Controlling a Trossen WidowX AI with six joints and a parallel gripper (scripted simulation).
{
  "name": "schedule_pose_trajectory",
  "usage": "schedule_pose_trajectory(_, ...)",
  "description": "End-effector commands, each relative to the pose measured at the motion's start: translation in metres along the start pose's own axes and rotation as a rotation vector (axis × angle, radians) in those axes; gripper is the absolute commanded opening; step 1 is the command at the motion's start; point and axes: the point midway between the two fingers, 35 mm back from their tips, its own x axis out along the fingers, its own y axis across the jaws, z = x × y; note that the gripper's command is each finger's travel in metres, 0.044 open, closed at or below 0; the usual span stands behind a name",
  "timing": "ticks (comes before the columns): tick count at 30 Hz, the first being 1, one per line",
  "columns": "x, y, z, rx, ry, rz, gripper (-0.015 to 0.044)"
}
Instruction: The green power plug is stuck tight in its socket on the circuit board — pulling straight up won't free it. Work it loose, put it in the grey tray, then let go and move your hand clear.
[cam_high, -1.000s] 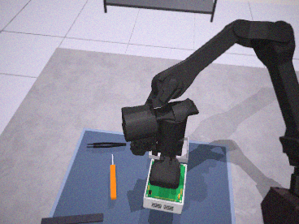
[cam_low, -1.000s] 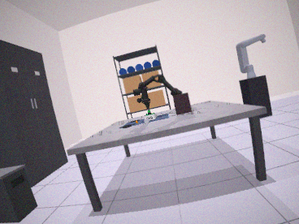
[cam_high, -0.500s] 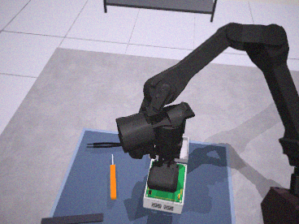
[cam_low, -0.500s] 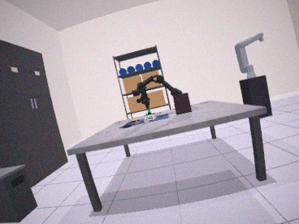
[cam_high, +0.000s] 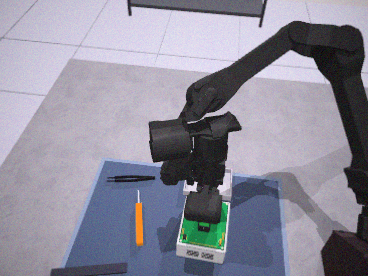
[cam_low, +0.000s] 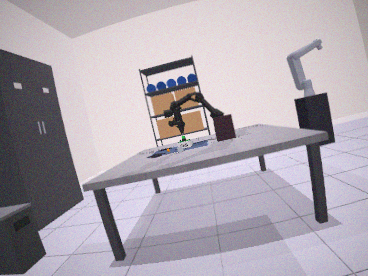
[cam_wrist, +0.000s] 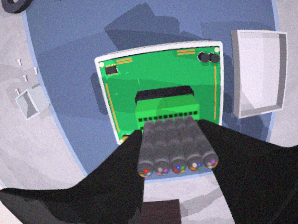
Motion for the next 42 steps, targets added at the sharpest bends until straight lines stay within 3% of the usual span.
schedule_pose_trajectory(1, -0.018, 0.003, -0.001, -0.006, -0.033, -0.023, 0.0000)
schedule_pose_trajectory(11, -0.017, 0.021, -0.001, -0.002, -0.034, -0.230, 0.0000)
schedule_pose_trajectory(26, -0.023, -0.003, -0.001, -0.007, -0.033, 0.045, 0.0000)
schedule_pose_trajectory(37, -0.022, 0.018, -0.002, -0.003, -0.034, -0.198, 0.0000)
schedule_pose_trajectory(42, -0.023, 0.020, -0.002, -0.002, -0.033, -0.221, 0.0000)
